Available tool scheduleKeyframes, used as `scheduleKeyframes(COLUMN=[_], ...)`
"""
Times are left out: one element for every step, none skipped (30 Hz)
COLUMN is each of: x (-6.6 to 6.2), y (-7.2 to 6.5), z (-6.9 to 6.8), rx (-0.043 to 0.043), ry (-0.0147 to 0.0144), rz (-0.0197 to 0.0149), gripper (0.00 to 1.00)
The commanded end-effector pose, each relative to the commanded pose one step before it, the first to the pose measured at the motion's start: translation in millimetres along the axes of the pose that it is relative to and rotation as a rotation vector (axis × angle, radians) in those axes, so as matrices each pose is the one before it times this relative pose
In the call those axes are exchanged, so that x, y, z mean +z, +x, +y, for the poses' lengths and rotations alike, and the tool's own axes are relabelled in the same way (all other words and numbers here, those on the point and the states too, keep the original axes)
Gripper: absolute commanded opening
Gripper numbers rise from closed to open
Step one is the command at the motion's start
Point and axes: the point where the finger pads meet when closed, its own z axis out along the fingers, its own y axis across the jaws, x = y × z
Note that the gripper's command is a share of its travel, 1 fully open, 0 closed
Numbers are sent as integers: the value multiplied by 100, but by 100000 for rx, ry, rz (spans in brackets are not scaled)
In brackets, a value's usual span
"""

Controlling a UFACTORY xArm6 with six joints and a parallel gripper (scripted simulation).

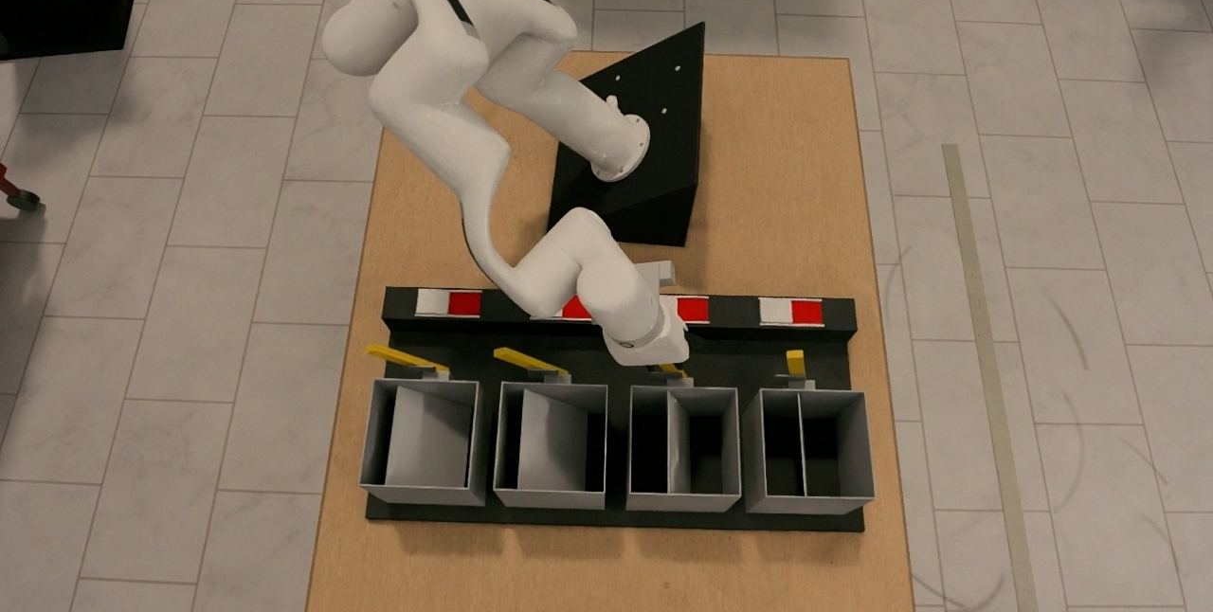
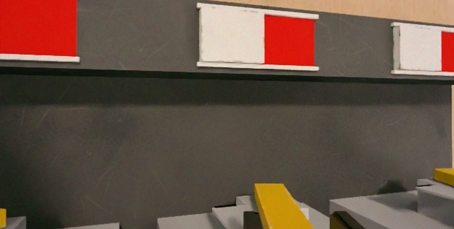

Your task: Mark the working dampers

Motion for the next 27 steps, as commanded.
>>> scheduleKeyframes(x=[41,7,2,0,0,0,0,0,0,0,0,0,0,0,0,0,0,0,0,0,0,0,0,0,0,0,0], y=[-125,0,0,0,0,0,0,0,0,0,0,0,0,0,0,0,0,0,0,0,0,0,0,0,0,0,0], z=[60,0,0,0,0,0,0,0,0,0,0,0,0,0,0,0,0,0,0,0,0,0,0,0,0,0,0], rx=[15,0,0,0,0,0,0,0,0,0,0,0,0,0,0,0,0,0,0,0,0,0,0,0,0,0,0], ry=[-163,0,0,0,0,0,0,0,0,0,0,0,0,0,0,0,0,0,0,0,0,0,0,0,0,0,0], rz=[-362,0,0,0,0,0,0,0,0,0,0,0,0,0,0,0,0,0,0,0,0,0,0,0,0,0,0], gripper=[39,39,39,39,39,39,39,39,39,39,39,39,39,39,39,19,19,19,19,19,19,19,19,19,19,19,19])
